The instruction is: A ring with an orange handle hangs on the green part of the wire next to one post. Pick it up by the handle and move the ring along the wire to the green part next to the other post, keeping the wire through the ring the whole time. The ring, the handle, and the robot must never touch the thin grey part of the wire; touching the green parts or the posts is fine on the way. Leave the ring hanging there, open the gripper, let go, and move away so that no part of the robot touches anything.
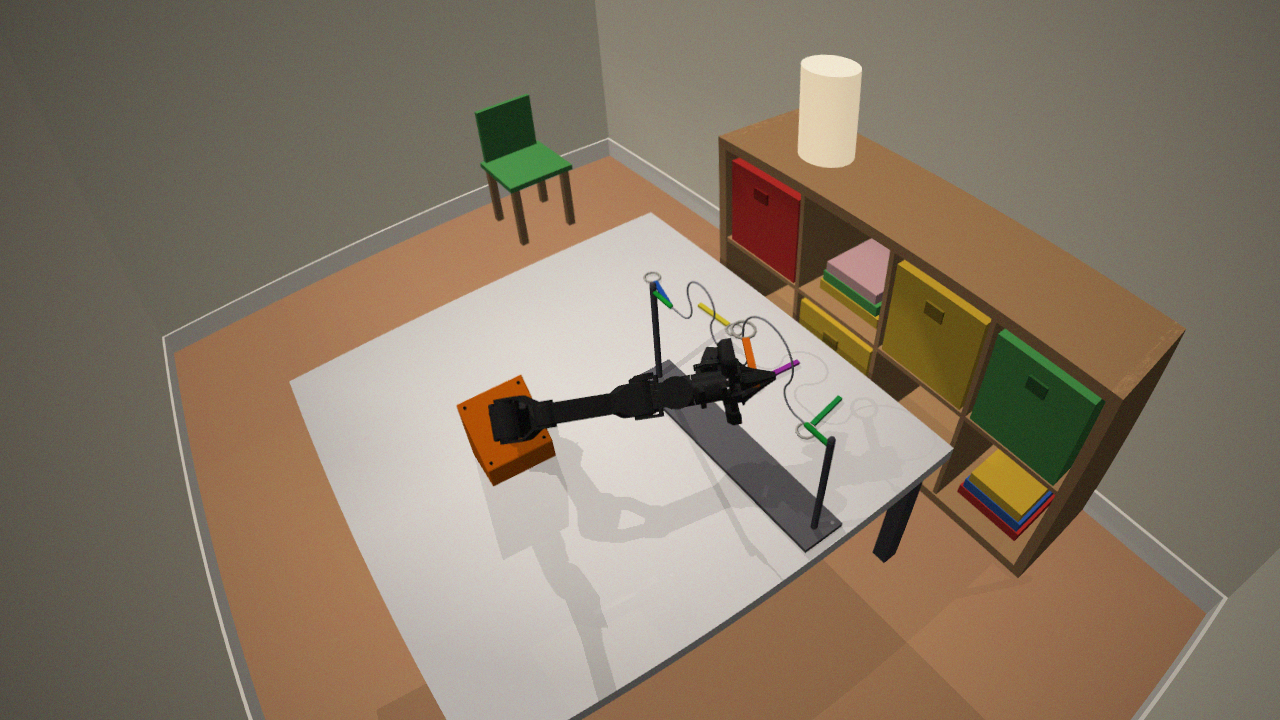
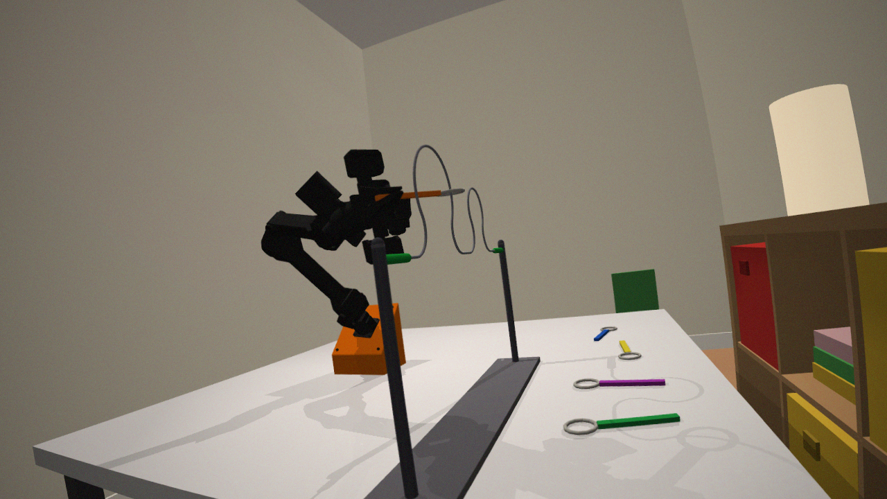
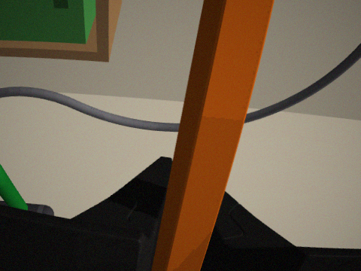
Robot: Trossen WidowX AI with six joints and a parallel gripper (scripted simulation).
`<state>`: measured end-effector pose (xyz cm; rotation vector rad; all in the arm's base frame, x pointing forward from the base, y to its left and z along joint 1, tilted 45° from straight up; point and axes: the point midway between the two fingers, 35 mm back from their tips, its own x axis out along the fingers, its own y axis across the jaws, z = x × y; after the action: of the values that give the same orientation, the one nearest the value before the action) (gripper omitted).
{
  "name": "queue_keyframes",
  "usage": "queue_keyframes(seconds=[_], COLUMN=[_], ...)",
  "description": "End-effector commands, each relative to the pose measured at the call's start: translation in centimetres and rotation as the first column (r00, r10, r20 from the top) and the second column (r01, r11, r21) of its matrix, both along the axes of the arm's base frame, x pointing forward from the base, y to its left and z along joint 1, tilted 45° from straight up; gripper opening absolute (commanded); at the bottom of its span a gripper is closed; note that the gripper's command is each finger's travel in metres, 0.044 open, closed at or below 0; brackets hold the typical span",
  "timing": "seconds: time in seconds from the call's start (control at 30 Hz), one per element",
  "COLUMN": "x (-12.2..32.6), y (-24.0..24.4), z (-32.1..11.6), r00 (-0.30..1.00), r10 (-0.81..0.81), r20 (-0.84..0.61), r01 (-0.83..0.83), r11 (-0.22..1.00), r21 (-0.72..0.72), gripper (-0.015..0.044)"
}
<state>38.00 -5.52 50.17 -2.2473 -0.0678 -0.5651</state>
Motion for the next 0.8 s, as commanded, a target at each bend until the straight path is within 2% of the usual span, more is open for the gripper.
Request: queue_keyframes(seconds=[0.0, 0.77], x=[0.12, -0.05], y=[0.22, 1.08], z=[-0.14, 0.54], r00=[1.000, 0.999], r10=[0.003, 0.012], r20=[0.003, 0.053], r01=[-0.003, 0.008], r11=[0.998, 0.937], r21=[-0.064, -0.350], gripper=[-0.0150, -0.0150])
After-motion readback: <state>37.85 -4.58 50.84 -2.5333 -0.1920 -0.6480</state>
